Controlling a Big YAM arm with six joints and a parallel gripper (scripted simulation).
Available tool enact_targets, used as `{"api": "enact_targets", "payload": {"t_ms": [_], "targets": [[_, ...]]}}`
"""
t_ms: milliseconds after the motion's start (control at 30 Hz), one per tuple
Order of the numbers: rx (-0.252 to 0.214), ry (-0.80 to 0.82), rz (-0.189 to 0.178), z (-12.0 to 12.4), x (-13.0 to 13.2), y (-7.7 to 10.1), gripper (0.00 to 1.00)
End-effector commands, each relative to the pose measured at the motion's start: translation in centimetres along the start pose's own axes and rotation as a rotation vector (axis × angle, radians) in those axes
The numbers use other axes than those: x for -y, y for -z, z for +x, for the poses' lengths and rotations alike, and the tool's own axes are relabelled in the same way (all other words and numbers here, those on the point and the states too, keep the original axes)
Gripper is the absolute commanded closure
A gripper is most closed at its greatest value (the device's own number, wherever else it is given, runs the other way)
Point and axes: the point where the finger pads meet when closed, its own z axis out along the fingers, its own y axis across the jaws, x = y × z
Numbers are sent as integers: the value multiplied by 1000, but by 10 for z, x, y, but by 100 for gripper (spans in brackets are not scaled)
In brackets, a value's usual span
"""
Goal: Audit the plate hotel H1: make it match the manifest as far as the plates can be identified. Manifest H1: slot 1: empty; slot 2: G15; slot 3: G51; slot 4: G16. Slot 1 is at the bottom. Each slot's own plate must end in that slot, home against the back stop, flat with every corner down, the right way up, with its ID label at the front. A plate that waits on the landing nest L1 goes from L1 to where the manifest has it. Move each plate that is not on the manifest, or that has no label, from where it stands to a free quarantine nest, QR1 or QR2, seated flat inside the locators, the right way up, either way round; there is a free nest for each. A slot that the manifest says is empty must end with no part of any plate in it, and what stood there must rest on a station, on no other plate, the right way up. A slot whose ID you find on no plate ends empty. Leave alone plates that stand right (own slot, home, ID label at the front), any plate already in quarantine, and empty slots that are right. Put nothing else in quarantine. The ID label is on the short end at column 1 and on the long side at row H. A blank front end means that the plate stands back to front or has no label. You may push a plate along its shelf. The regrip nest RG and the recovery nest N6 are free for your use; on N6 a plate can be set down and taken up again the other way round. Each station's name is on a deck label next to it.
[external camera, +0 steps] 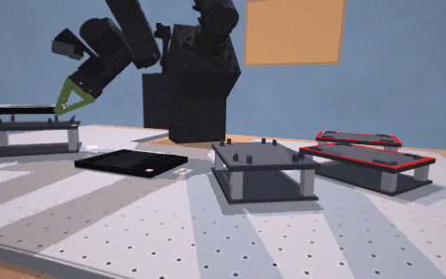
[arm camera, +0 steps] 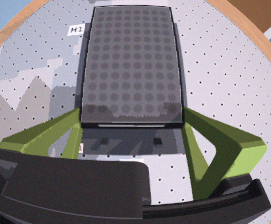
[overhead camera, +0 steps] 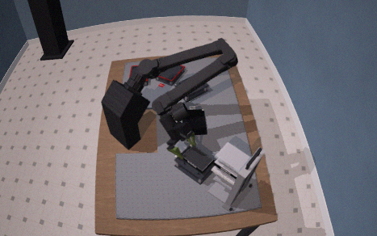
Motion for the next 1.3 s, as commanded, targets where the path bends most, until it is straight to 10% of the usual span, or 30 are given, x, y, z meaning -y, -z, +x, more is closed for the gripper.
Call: {"api": "enact_targets", "payload": {"t_ms": [0, 1267], "targets": [[5, -4, -13, 1, -4, -3, 14], [11, -11, -7, 12, -1, -11, 14]]}}
